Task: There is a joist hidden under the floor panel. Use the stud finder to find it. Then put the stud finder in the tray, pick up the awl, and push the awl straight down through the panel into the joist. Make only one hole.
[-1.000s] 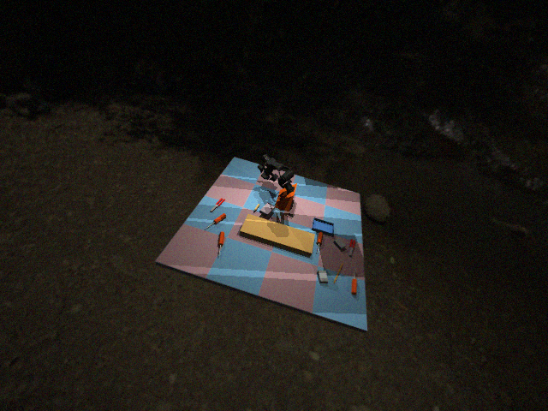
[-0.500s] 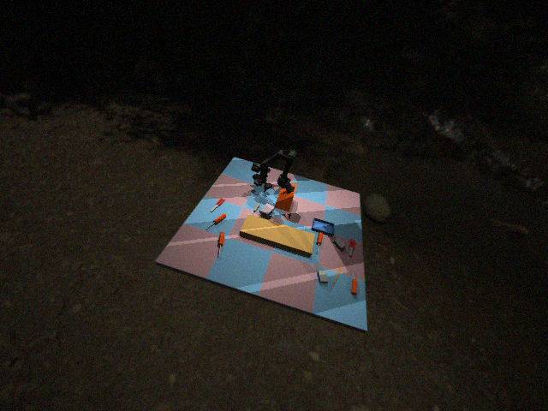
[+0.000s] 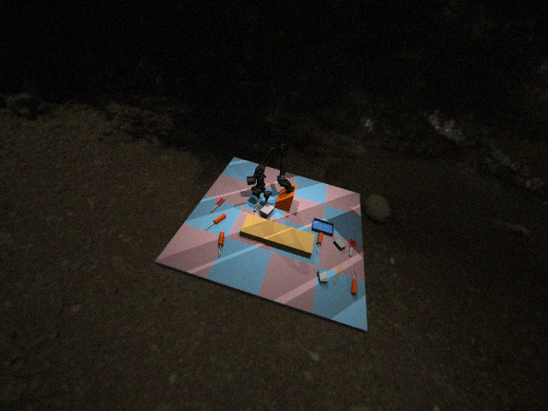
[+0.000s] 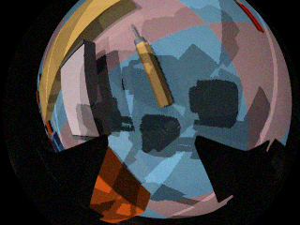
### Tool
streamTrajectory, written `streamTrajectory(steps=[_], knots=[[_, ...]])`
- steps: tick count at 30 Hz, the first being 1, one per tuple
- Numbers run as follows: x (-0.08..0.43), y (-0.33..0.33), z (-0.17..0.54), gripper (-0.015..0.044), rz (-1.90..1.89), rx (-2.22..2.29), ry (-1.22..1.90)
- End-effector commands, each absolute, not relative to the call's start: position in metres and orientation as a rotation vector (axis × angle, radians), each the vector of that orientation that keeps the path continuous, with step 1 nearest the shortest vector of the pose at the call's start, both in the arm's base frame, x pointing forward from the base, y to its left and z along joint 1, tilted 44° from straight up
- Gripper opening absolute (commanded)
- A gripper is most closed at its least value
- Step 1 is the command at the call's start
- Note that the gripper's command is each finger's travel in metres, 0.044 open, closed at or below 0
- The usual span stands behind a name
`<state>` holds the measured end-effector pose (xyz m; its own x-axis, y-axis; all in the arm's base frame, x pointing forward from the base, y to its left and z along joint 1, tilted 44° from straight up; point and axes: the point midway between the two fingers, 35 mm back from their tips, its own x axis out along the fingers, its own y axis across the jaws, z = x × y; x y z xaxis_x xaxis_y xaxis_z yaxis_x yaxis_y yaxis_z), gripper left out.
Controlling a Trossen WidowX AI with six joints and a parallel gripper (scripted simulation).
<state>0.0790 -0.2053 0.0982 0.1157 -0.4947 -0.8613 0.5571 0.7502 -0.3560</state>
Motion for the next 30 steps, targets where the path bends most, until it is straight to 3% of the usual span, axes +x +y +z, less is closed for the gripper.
streamTrajectory(steps=[1, 19, 30], knots=[[0.1, -0.196, 0.092, 0.044, -0.741, 0.08, 1.276], [0.184, -0.124, 0.074, 0.044, -0.88, -0.265, 1.442], [0.186, -0.122, 0.075, 0.044, -0.886, -0.29, 1.431]])
